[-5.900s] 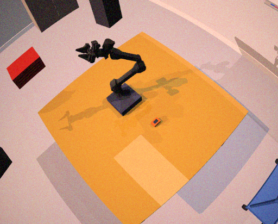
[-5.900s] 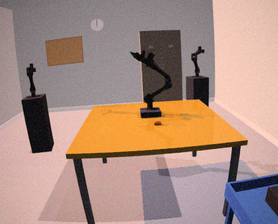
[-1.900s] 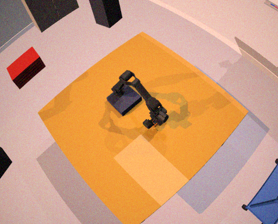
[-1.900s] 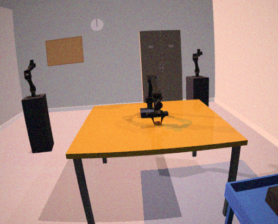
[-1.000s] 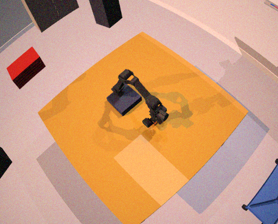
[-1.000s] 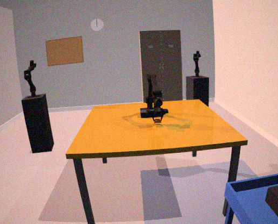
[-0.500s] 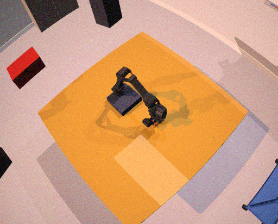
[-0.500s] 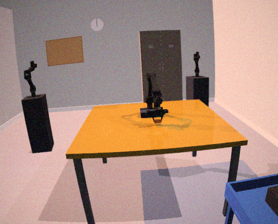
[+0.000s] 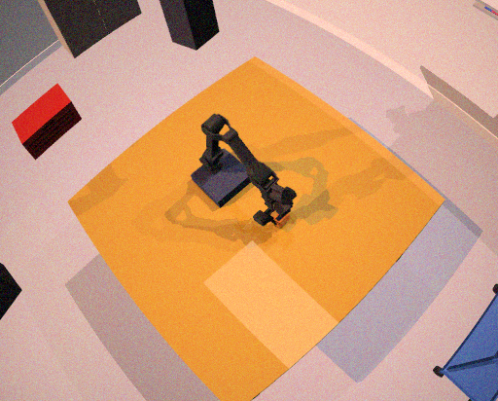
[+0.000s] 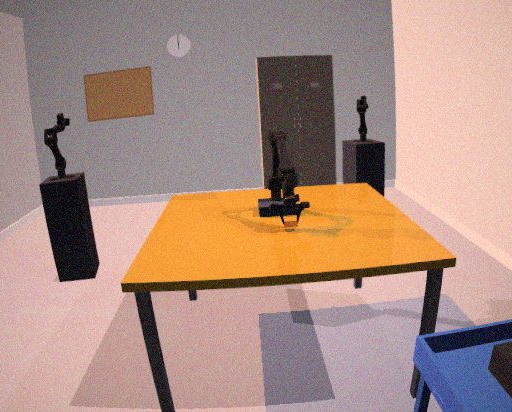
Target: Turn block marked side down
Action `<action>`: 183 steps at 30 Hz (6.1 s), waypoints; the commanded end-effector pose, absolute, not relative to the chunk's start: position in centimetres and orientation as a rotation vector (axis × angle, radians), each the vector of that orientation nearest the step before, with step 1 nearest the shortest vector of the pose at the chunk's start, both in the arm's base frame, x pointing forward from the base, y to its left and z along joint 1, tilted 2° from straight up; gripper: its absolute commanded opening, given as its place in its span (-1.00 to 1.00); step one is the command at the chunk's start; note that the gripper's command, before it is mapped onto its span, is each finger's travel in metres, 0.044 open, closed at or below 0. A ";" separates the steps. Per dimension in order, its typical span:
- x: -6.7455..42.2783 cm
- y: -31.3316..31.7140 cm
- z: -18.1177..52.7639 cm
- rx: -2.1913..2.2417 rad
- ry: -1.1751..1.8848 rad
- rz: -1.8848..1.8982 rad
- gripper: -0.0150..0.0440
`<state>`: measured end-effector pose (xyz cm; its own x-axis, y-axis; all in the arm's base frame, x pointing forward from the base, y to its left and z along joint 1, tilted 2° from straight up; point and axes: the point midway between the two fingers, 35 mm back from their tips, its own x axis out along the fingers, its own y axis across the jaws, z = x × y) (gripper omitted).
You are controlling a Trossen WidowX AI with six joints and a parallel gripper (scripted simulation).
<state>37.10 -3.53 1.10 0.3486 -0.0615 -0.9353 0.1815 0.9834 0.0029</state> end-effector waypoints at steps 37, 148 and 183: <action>38.0 -3.6 -1.7 0.067 0.719 -0.178 -0.49; 36.4 -3.3 4.6 0.085 0.781 -0.176 1.00; 37.2 -3.6 7.1 0.115 1.251 -0.163 1.00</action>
